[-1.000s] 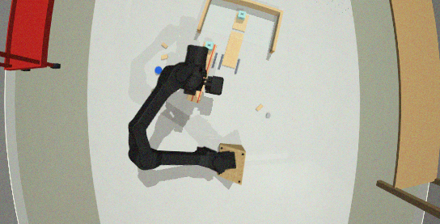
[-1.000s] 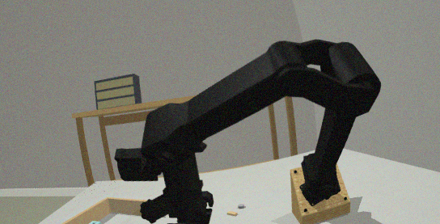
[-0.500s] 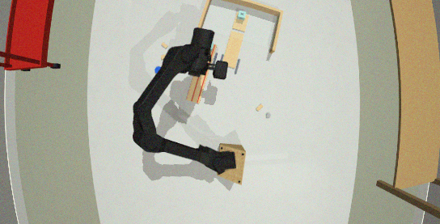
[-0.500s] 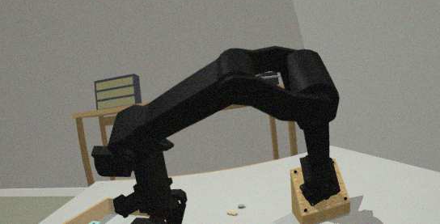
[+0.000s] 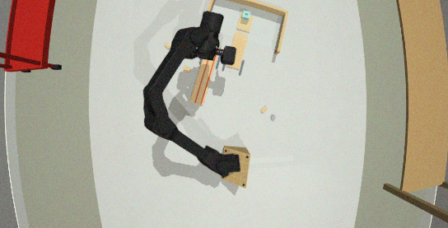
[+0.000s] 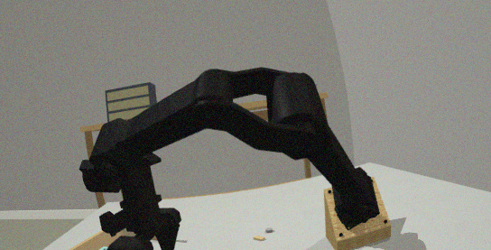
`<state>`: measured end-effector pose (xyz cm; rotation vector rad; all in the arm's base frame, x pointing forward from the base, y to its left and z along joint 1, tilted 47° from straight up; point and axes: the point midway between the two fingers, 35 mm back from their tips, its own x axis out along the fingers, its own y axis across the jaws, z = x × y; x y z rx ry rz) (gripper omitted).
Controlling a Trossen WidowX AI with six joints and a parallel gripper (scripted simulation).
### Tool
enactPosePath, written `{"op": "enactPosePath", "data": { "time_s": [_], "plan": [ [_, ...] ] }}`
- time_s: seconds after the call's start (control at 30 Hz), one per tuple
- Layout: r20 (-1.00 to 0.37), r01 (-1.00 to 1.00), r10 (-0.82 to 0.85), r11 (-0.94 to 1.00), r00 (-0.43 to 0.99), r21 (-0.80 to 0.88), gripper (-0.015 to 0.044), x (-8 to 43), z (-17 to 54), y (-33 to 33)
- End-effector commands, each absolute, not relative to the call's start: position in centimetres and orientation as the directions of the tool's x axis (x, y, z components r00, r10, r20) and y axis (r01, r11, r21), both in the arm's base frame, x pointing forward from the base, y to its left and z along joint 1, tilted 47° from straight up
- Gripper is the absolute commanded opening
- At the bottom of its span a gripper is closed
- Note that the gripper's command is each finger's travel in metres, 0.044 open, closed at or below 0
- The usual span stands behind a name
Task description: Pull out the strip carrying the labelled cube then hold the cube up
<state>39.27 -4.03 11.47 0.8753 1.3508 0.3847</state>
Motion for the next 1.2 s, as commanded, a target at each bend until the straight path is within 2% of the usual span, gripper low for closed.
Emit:
{"op": "enactPosePath", "data": {
  "time_s": [0.0, 0.37, 0.6, 0.63, 1.17],
  "plan": [
    [-0.681, 0.230, 0.698, 0.641, 0.220, 0.732, 0.0440, 40.6, 11.5, -4.8],
    [-0.681, 0.229, 0.698, 0.642, 0.221, 0.732, 0.0440, 43.7, 11.5, -6.4],
    [-0.682, 0.229, 0.698, 0.642, 0.221, 0.731, 0.0256, 44.0, 10.9, -5.9],
    [-0.682, 0.229, 0.698, 0.642, 0.221, 0.731, 0.0250, 44.0, 10.8, -5.7],
    [-0.681, 0.229, 0.698, 0.642, 0.221, 0.732, 0.0250, 44.7, 9.0, -4.0]
  ]
}}
